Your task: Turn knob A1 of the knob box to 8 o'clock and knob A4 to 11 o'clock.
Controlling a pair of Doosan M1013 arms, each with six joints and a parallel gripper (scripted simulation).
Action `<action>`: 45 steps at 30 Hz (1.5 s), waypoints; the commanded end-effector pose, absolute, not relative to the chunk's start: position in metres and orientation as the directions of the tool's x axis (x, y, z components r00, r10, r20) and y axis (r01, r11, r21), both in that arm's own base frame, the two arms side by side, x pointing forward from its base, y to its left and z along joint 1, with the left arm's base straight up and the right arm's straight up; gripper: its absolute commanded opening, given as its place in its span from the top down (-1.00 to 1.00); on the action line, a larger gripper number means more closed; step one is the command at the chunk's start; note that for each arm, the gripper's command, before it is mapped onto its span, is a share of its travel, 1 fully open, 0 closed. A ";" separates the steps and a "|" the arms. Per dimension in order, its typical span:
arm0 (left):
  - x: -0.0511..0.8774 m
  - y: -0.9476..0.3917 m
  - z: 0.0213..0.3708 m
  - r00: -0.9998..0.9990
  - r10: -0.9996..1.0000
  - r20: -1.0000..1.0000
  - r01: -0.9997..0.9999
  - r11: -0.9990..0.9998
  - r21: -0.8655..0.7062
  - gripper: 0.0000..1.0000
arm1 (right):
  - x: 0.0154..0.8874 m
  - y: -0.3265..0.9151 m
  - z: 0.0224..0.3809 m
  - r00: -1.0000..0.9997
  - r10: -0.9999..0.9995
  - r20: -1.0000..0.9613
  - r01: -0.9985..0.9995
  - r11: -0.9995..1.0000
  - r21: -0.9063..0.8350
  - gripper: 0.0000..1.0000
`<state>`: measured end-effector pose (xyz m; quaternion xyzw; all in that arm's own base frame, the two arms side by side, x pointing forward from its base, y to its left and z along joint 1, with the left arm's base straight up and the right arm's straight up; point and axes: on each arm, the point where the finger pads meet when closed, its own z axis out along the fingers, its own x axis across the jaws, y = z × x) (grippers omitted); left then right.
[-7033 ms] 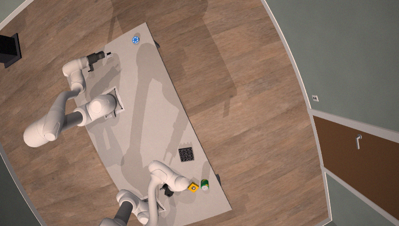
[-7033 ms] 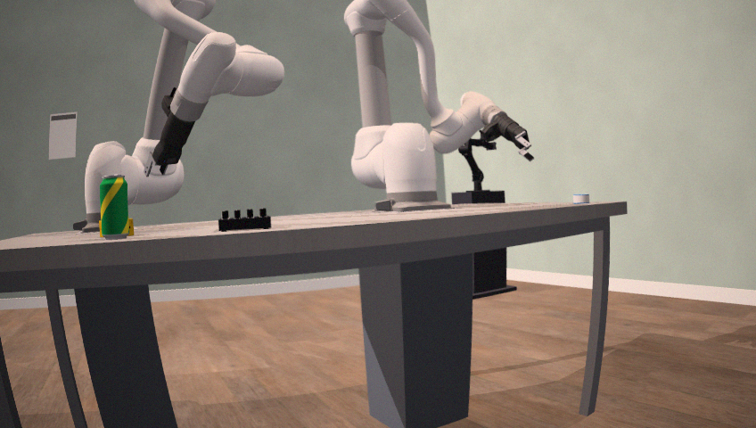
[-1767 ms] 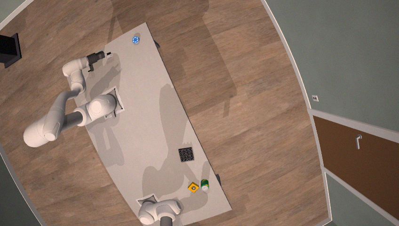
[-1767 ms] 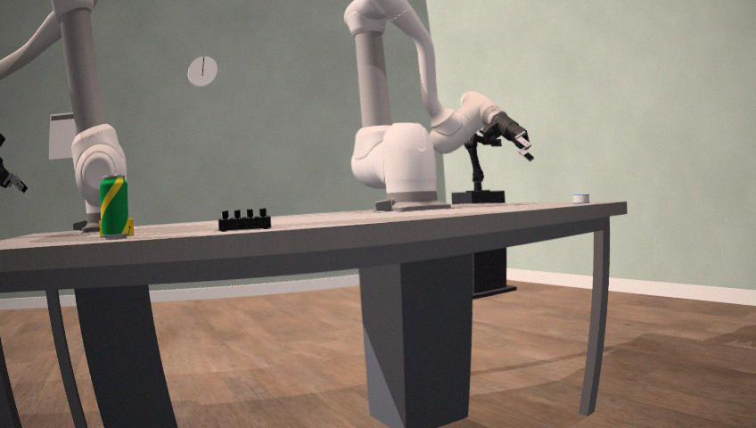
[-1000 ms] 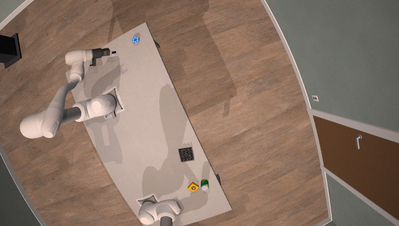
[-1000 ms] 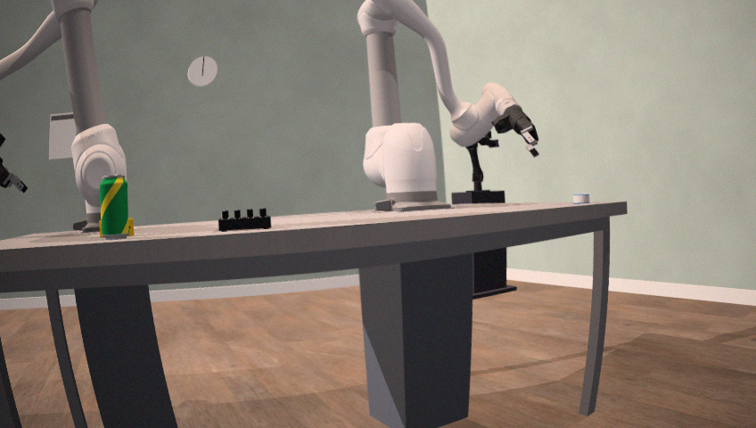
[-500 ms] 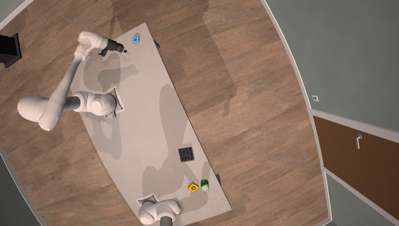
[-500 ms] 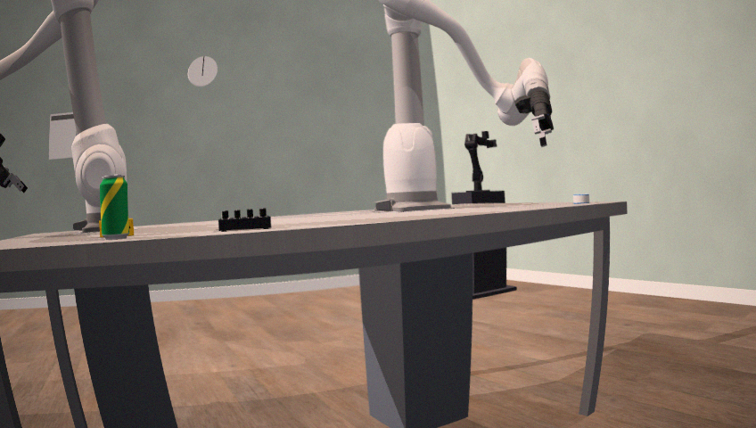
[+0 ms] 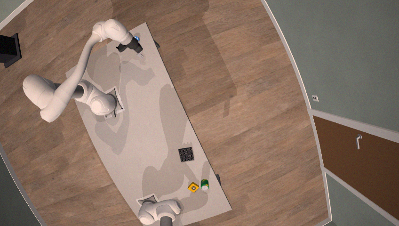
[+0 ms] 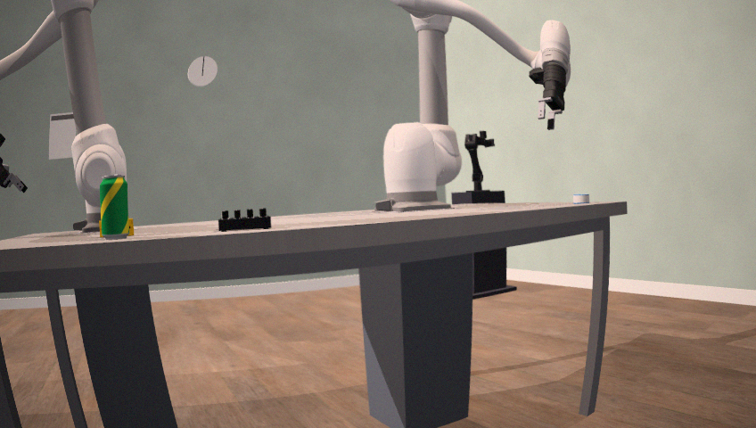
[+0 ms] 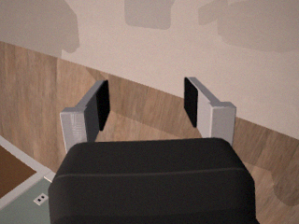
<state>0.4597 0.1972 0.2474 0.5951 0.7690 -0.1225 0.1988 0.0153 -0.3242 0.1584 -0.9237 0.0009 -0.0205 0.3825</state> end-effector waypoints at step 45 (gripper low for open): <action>0.644 -0.143 0.296 0.721 0.693 0.001 0.693 -0.721 0.001 -1.00 | 0.015 -0.324 0.159 0.999 -0.017 0.038 0.014 -0.708 -0.706 -1.00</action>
